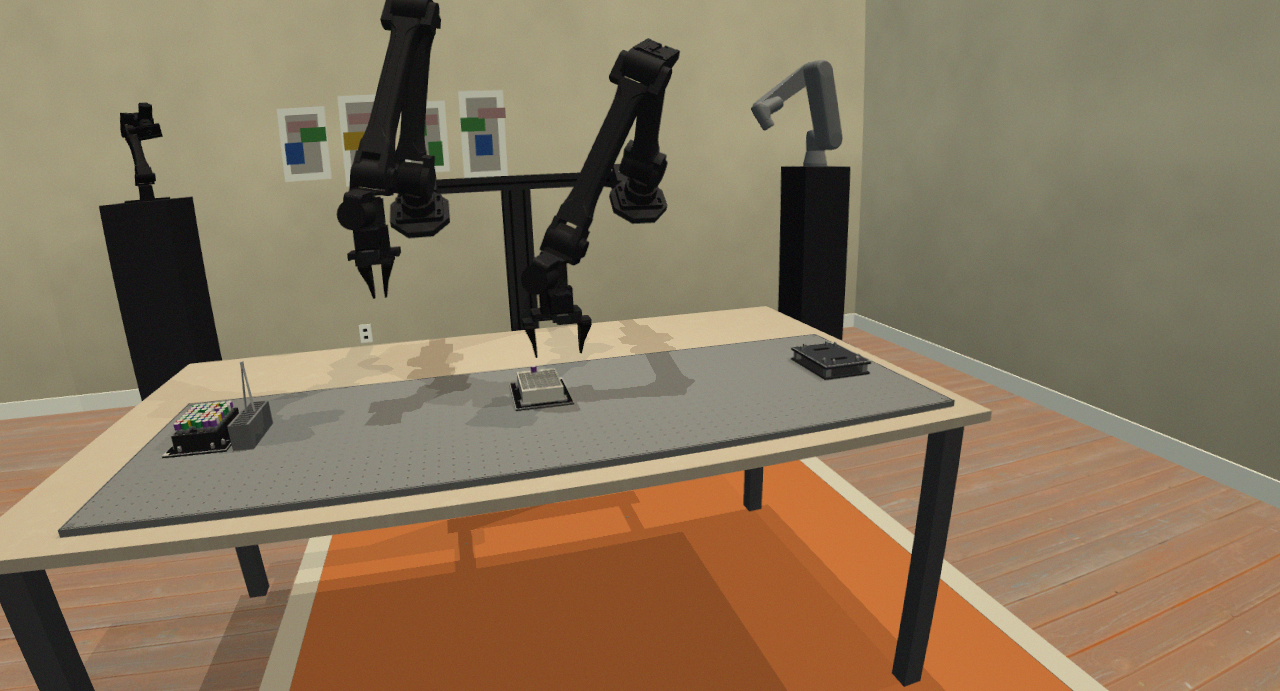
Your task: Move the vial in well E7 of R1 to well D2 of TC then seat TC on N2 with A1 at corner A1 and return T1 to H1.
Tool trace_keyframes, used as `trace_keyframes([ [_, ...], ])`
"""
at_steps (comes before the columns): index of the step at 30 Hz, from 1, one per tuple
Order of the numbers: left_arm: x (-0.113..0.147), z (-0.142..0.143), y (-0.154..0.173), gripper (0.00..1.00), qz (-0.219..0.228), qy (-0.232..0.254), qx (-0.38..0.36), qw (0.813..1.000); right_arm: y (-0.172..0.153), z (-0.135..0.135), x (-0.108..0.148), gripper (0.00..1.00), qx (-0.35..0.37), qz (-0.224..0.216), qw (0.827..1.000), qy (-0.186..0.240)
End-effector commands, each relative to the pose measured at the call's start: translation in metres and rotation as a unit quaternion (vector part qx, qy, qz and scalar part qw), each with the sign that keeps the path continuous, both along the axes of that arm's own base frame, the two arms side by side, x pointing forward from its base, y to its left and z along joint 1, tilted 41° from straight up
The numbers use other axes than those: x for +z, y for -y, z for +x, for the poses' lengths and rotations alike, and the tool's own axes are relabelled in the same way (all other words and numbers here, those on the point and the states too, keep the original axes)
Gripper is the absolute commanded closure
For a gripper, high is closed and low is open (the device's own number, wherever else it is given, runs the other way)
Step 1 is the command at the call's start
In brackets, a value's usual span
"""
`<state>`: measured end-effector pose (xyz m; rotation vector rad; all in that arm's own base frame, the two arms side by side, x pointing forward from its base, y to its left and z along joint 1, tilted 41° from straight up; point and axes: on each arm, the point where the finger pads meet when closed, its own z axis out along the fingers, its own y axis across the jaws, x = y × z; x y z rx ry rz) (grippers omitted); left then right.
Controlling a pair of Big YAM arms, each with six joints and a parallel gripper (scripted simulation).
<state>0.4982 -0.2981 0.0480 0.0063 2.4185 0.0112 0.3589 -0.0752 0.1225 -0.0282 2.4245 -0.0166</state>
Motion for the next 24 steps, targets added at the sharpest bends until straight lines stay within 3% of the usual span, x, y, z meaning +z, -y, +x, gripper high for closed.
trace_keyframes([
  [1,-0.006,0.002,0.023,0.0,-0.004,-0.004,-0.001,1.0,0.002,0.004,0.008,0.76,-0.004,0.0,1.0,0.008],
  [6,-0.01,0.008,0.042,0.0,-0.004,-0.004,-0.001,1.0,0.002,0.004,0.008,0.76,-0.004,0.0,1.0,0.008],
  [9,-0.011,0.02,0.029,0.0,-0.005,-0.004,0.015,1.0,0.002,0.004,0.008,0.76,-0.004,0.0,1.0,0.008],
  [13,-0.013,0.014,0.06,0.0,-0.005,-0.004,-0.002,1.0,0.002,0.004,0.008,0.76,-0.004,0.0,1.0,0.008],
  [18,-0.014,0.017,0.042,0.0,-0.004,-0.007,0.011,1.0,0.002,0.004,0.008,0.76,-0.004,0.0,1.0,0.008],
  [24,-0.005,0.019,0.051,0.0,-0.009,0.003,0.002,1.0,0.002,0.004,0.008,0.76,-0.004,0.0,1.0,0.008],
])
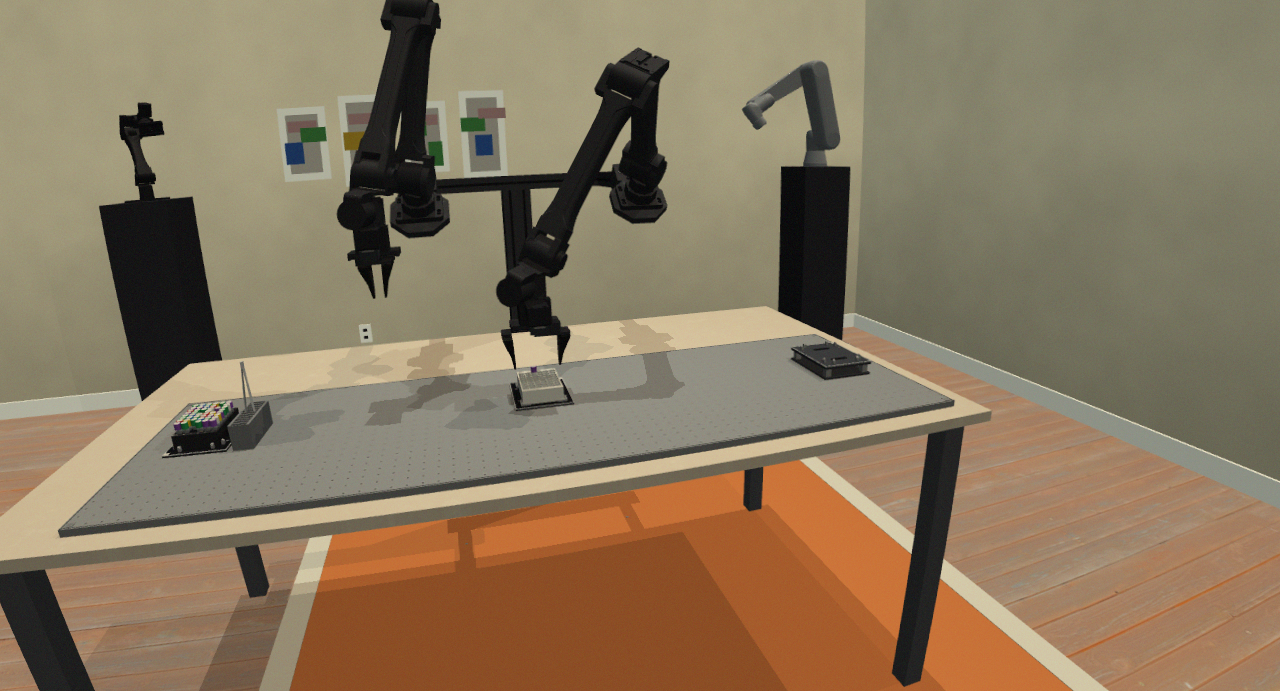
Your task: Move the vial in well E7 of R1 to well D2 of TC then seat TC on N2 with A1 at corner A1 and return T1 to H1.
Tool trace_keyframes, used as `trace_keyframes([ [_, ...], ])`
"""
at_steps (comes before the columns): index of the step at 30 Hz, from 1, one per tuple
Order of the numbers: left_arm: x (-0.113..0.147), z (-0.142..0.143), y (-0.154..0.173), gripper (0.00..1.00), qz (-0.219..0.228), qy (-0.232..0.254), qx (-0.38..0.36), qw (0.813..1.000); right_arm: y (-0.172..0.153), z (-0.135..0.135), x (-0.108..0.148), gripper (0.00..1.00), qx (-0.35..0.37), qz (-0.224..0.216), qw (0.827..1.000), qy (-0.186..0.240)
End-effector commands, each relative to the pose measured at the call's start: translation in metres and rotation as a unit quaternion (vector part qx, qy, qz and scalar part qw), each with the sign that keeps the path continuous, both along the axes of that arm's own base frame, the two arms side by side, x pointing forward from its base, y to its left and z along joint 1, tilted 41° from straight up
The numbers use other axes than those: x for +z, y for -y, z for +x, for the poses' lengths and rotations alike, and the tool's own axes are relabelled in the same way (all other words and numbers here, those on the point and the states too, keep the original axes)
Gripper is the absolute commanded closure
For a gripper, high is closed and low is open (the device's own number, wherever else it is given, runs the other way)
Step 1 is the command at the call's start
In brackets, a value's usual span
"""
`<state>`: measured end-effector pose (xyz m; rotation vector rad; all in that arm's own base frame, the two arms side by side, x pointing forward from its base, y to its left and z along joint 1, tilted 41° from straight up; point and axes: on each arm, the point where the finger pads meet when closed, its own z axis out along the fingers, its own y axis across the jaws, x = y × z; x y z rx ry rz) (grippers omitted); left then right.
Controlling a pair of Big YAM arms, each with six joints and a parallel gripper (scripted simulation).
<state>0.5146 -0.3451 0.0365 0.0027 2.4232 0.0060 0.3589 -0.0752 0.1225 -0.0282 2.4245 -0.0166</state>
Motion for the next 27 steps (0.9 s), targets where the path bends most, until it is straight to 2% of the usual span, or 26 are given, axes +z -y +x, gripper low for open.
trace_keyframes([
  [1,0.007,0.002,0.004,0.0,-0.006,0.005,0.002,1.0,0.002,0.004,0.008,0.76,-0.004,0.0,1.0,0.008],
  [3,0.007,0.002,0.004,0.0,-0.006,0.005,0.002,1.0,0.002,0.004,0.008,0.76,-0.004,0.0,1.0,0.008],
  [4,-0.006,0.008,-0.004,0.0,-0.005,0.0,0.013,1.0,0.002,0.004,0.008,0.76,-0.004,0.0,1.0,0.008],
  [27,-0.029,0.035,-0.003,0.0,-0.004,0.006,0.005,1.0,0.002,0.004,0.008,0.76,-0.004,0.0,1.0,0.008],
])
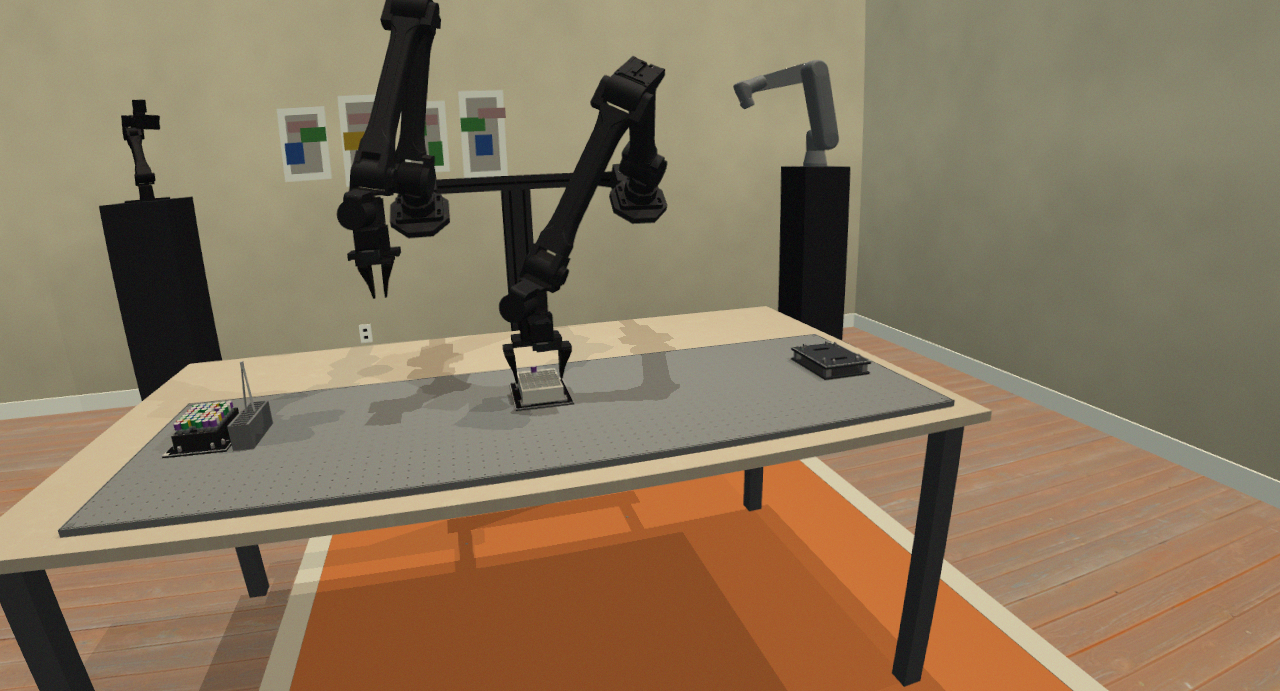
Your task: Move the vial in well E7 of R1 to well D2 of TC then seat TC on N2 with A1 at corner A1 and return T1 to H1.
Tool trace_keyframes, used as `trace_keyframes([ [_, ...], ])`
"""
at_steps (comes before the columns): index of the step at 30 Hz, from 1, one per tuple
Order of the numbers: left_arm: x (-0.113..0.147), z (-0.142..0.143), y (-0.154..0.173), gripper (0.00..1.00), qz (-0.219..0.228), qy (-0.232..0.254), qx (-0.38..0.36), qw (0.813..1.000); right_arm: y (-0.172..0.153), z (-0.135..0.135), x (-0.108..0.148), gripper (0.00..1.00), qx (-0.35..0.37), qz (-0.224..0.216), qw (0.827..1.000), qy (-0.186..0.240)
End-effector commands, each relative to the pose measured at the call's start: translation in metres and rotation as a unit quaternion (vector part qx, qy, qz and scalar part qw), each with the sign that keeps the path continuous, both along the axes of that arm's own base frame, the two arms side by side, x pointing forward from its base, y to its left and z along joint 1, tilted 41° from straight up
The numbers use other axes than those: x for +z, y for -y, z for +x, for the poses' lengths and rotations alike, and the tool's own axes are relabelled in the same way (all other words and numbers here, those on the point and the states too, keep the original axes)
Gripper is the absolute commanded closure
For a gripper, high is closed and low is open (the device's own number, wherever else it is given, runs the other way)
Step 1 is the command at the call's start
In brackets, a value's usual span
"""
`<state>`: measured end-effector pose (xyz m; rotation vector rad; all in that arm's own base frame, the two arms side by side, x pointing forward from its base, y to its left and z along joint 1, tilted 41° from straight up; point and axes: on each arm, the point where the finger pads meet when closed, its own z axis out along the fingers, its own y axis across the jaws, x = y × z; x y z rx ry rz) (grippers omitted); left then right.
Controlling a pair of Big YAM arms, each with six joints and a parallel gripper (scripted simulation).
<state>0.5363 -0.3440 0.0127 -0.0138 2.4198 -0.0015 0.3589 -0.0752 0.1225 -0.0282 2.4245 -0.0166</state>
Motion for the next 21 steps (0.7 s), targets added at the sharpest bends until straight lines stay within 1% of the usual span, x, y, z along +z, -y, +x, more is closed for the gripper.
trace_keyframes([
  [1,-0.006,0.014,-0.002,0.0,0.001,0.004,0.0,1.0,0.002,0.004,0.008,0.76,-0.004,0.0,1.0,0.008],
  [4,-0.011,0.015,0.001,0.0,0.002,0.004,-0.003,1.0,0.002,0.004,0.008,0.76,-0.004,0.0,1.0,0.008],
  [9,-0.017,0.018,-0.004,0.0,0.005,0.0,0.0,1.0,0.002,0.004,0.008,0.76,-0.004,0.0,1.0,0.008],
  [13,-0.016,0.018,-0.003,0.0,0.005,0.0,-0.001,1.0,0.002,0.004,0.008,0.76,-0.004,0.0,1.0,0.008],
  [15,-0.009,0.017,0.001,0.0,0.004,0.001,-0.003,1.0,0.002,0.004,0.008,0.76,-0.004,0.0,1.0,0.008],
  [21,-0.015,0.014,-0.005,0.0,0.008,-0.004,-0.002,1.0,0.002,0.004,0.008,0.76,-0.004,0.0,1.0,0.008],
])
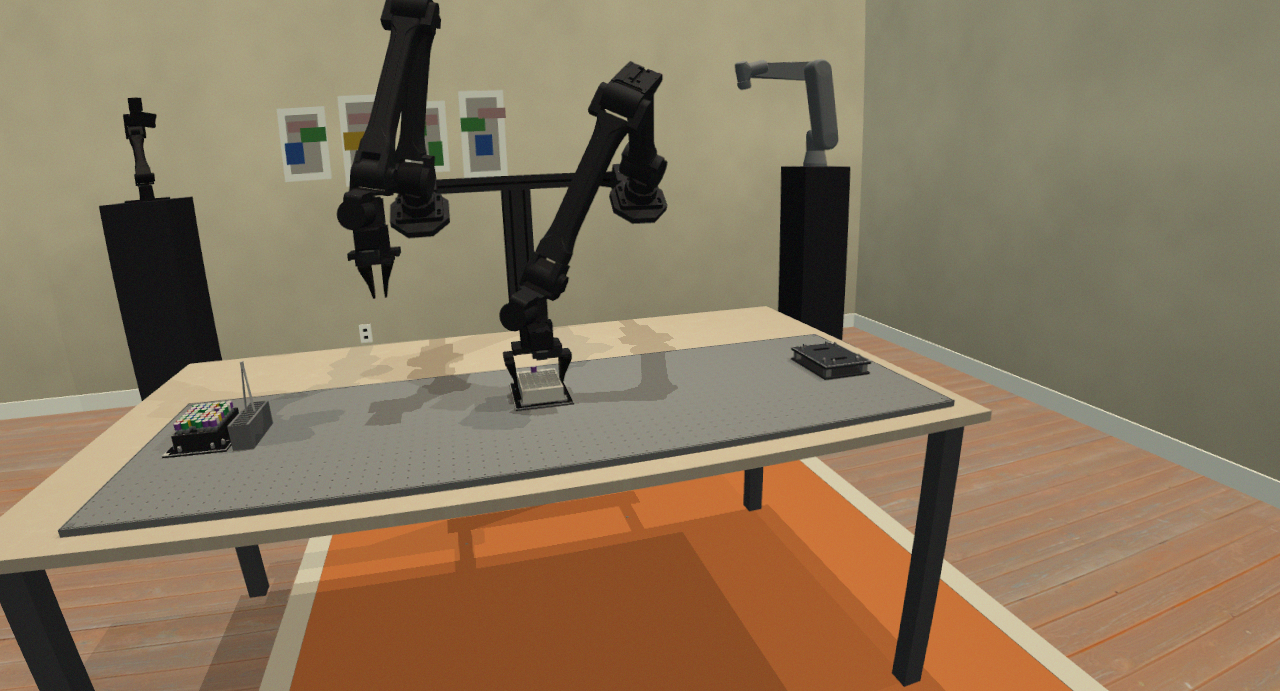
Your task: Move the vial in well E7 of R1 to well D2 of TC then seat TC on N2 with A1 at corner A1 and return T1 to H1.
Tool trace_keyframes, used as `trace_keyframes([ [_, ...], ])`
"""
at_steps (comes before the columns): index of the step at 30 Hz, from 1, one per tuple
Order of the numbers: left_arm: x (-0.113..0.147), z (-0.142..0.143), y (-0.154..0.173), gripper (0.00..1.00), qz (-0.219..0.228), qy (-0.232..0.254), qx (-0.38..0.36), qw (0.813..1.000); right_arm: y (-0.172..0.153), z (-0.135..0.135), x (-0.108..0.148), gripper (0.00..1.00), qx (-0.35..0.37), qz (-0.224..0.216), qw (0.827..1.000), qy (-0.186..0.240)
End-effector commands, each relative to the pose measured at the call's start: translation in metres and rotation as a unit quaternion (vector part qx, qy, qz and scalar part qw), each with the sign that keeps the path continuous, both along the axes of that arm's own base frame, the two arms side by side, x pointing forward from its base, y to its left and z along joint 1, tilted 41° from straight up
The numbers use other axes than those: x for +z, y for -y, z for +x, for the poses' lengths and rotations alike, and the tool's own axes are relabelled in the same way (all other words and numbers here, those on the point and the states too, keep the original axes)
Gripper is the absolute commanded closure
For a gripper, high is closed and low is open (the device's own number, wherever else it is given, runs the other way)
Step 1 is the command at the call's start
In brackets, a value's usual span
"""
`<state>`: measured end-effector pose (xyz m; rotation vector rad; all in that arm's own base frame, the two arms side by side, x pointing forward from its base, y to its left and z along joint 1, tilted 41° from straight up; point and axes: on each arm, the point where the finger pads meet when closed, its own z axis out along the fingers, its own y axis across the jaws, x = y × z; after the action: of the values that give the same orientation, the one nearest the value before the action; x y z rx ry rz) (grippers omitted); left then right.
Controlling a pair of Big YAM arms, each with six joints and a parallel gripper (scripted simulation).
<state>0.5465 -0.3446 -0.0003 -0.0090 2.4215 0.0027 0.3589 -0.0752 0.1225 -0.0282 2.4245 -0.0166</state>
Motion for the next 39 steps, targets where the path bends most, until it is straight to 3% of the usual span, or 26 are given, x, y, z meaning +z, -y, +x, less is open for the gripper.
trace_keyframes([
  [1,-0.002,0.003,-0.006,0.0,0.006,-0.003,-0.001,1.0,0.002,0.004,0.008,0.76,-0.004,0.0,1.0,0.008],
  [23,0.003,0.005,-0.007,0.0,0.002,0.001,0.0,1.0,0.002,0.004,0.008,0.76,-0.004,0.0,1.0,0.008],
  [25,0.006,0.002,0.002,0.06,-0.003,0.004,-0.002,1.0,0.002,0.004,0.008,0.76,-0.004,0.0,1.0,0.008],
  [39,0.006,0.002,0.002,0.11,-0.003,0.004,-0.002,1.0,0.002,0.004,0.008,0.76,-0.004,0.0,1.0,0.008],
])
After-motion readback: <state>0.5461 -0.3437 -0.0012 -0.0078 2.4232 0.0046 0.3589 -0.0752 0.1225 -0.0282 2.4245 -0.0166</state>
